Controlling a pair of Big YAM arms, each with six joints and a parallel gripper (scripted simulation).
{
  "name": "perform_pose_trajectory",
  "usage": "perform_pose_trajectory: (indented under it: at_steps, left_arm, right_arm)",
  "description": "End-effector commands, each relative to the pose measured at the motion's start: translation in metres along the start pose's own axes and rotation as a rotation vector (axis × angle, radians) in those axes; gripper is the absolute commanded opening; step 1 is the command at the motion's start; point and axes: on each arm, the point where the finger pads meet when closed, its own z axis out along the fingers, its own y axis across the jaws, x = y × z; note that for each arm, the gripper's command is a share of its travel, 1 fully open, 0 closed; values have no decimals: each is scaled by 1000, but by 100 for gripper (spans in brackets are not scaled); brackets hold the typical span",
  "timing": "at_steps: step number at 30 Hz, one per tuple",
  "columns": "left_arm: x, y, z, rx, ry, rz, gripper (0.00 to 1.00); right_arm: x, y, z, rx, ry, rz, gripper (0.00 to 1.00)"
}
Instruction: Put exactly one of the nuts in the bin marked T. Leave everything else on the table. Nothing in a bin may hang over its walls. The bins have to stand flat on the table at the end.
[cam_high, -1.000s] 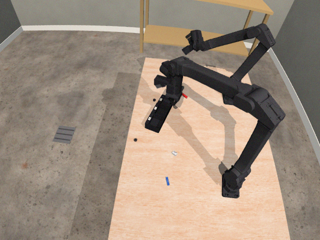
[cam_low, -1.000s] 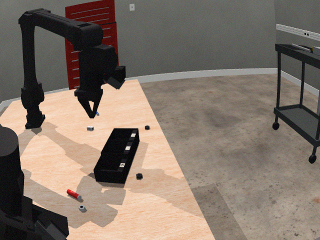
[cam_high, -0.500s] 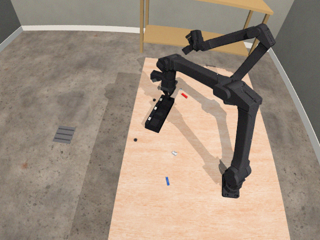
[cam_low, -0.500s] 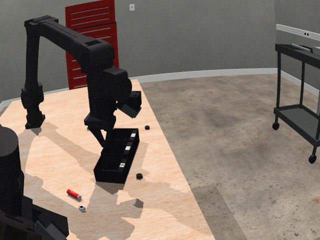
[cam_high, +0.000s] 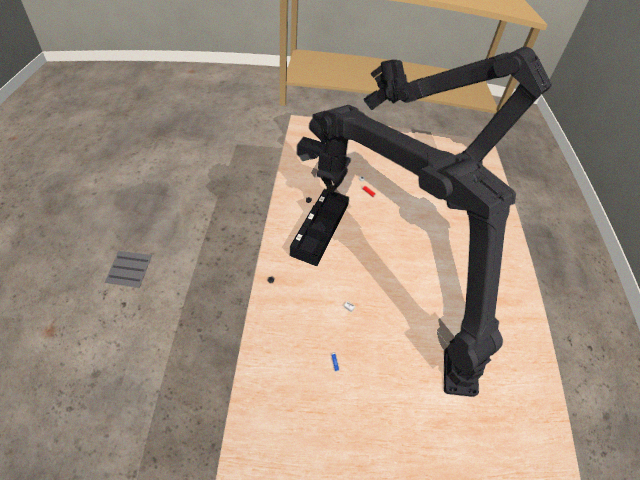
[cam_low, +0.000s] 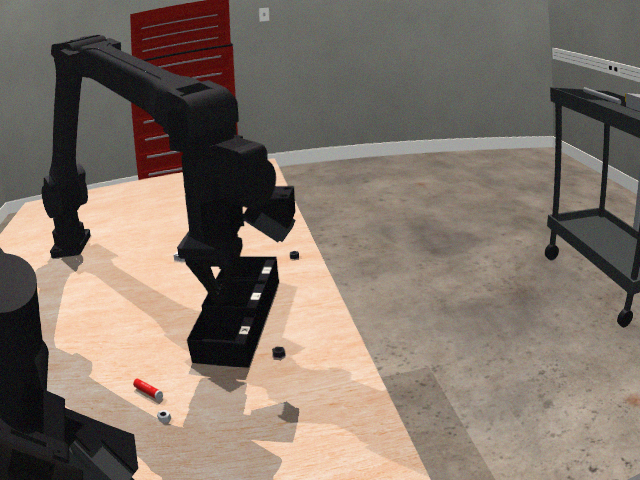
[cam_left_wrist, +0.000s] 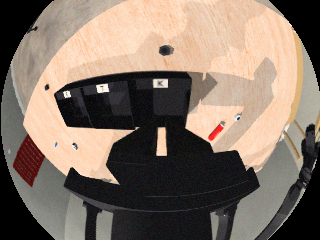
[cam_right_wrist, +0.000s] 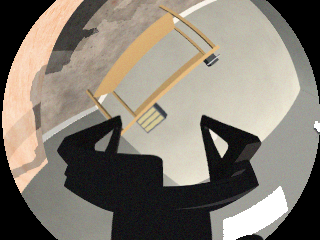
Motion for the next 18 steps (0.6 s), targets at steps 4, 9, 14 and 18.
perform_pose_trajectory:
  at_steps: [4, 9, 14, 18]
  left_arm:
    - [-23, -19, -10, 43, -57, -7, 9]
    - [-7, -8, 12, 21, -28, -7, 9]
    - [-6, -8, 39, 8, -9, -7, 9]
    - [-6, -8, 50, 8, -9, -7, 9]
  right_arm:
    - [7, -1, 3, -3, 14, 11, 100]
    - [7, -1, 3, -3, 14, 11, 100]
    - [7, -1, 3, -3, 14, 11, 100]
    - [7, -1, 3, -3, 14, 11, 100]
